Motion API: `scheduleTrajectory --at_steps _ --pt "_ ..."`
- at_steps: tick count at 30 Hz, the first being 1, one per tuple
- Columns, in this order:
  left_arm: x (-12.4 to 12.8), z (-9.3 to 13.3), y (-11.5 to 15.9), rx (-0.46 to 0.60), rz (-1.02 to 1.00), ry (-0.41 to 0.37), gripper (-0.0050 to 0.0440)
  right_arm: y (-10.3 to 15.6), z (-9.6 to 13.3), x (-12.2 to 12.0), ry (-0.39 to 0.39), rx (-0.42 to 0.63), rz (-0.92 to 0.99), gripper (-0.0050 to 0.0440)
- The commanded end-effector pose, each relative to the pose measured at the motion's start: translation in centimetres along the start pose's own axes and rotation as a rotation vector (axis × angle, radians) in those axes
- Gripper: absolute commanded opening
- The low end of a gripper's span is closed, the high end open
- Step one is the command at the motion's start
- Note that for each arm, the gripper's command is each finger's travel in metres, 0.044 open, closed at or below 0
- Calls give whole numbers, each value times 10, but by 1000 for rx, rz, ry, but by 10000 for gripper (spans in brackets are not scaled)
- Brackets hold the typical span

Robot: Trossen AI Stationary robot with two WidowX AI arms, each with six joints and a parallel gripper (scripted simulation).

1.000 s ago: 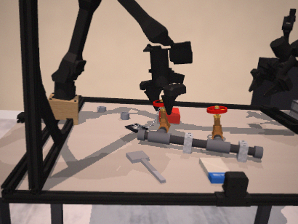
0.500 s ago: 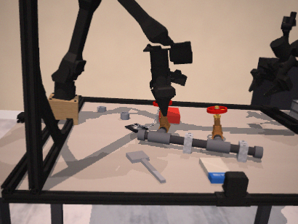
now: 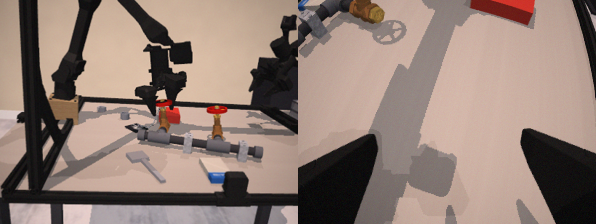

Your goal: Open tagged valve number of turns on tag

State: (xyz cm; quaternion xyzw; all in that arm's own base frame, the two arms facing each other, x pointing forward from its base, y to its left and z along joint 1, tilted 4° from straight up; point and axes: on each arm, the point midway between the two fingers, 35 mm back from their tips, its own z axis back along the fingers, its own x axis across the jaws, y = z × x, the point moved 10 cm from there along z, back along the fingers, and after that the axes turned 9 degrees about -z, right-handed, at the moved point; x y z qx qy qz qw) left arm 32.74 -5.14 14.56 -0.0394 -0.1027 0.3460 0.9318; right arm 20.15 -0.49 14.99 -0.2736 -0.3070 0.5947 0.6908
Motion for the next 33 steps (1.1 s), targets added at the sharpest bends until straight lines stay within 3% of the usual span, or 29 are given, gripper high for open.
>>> scheduleTrajectory --at_steps 1,3,10,18,22,30,33 --pt "0 0 0 1 -221 1 400 0 0 0 0 0 0 400" --pt "0 0 0 1 -342 1 400 0 0 0 0 0 0 400" --pt "0 0 0 1 -374 1 400 0 0 0 0 0 0 400" --pt "0 0 0 0 -354 0 208 0 0 0 0 0 0 400" --pt "0 0 0 0 -354 0 208 0 0 0 0 0 0 400" --pt "0 0 0 0 -354 0 16 0 0 0 0 0 0 400" --pt "0 0 0 0 -354 0 0 0 0 0 0 0 0 400"
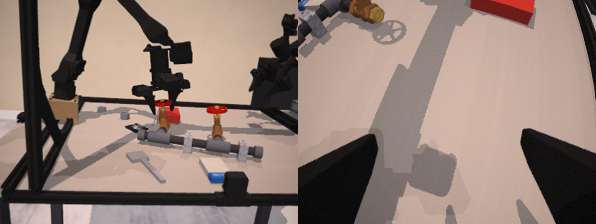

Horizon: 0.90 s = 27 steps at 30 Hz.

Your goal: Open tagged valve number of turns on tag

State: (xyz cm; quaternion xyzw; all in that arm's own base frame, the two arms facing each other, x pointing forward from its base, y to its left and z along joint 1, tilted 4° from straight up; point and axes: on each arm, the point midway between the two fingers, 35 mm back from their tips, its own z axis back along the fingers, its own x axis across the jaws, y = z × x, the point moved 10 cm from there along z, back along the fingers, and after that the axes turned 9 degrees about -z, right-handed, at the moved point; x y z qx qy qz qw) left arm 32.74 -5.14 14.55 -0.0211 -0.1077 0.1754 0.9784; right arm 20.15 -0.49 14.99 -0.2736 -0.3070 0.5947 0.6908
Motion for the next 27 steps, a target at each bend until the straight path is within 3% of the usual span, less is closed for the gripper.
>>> scheduleTrajectory --at_steps 1,8,11,21,23,27 --pt "0 0 0 1 2 -1 0 0 0 0 0 0 0 400" --pt "0 0 0 0 63 0 0 0 0 0 0 0 0 400" --pt "0 0 0 0 316 -1 0 0 0 0 0 0 0 400" --pt "0 0 0 -1 935 -2 0 0 0 0 0 0 0 400" --pt "0 0 0 -1 935 -2 0 0 0 0 0 0 0 400" --pt "0 0 0 -1 1244 -2 0 0 0 0 0 0 0 400"
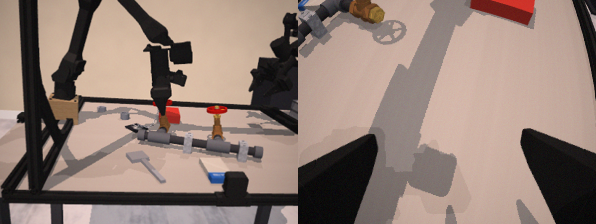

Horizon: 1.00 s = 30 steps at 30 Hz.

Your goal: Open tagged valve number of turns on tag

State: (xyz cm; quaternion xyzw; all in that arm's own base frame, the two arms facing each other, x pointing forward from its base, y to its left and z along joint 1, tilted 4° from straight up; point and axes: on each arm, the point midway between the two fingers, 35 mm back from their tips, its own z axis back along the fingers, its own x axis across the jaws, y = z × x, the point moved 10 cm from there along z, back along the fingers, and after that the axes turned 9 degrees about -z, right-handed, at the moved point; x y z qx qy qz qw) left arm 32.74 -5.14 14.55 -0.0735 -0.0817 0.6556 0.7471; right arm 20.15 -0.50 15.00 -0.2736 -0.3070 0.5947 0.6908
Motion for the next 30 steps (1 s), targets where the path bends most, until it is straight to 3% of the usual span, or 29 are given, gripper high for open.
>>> scheduleTrajectory --at_steps 1,8,13,28,30 --pt "0 0 0 -1 220 -1 0 0 0 0 0 0 0 400" --pt "0 0 0 -2 640 -1 0 0 0 0 0 0 0 400" --pt "0 0 0 -2 654 -1 0 0 0 0 0 0 0 400" --pt "0 0 0 0 626 -1 360 0 0 0 0 0 0 400" --pt "0 0 0 0 626 -1 360 0 0 0 0 0 0 400"
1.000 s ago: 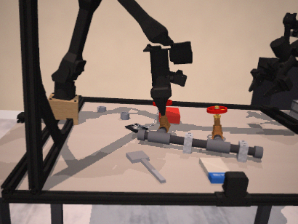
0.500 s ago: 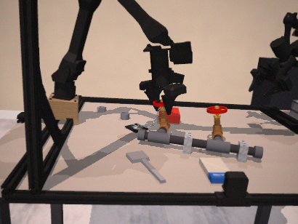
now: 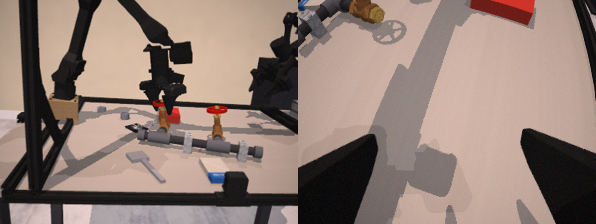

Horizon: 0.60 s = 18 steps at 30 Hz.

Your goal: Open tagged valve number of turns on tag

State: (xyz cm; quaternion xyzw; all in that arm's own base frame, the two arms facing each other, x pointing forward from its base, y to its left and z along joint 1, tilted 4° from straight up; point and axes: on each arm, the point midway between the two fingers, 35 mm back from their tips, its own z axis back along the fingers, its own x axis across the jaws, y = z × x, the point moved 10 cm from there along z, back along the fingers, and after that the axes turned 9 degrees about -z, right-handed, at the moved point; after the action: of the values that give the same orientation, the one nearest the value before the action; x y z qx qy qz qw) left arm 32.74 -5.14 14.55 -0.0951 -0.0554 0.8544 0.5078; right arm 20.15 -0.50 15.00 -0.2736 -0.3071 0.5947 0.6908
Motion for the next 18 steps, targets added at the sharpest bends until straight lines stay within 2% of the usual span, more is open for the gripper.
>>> scheduleTrajectory --at_steps 1,2,6,9,15,17,18 --pt "0 0 0 0 -2 0 384 0 0 0 0 0 0 400" --pt "0 0 0 0 -2 0 400 0 0 0 0 0 0 400" --pt "0 0 0 0 -63 0 400 0 0 0 0 0 0 400" --pt "0 0 0 0 -316 0 400 0 0 0 0 0 0 400" --pt "0 0 0 1 -690 1 400 0 0 0 0 0 0 400" --pt "0 0 0 1 -690 1 400 0 0 0 0 0 0 400" --pt "0 0 0 1 -785 1 400 0 0 0 0 0 0 400"
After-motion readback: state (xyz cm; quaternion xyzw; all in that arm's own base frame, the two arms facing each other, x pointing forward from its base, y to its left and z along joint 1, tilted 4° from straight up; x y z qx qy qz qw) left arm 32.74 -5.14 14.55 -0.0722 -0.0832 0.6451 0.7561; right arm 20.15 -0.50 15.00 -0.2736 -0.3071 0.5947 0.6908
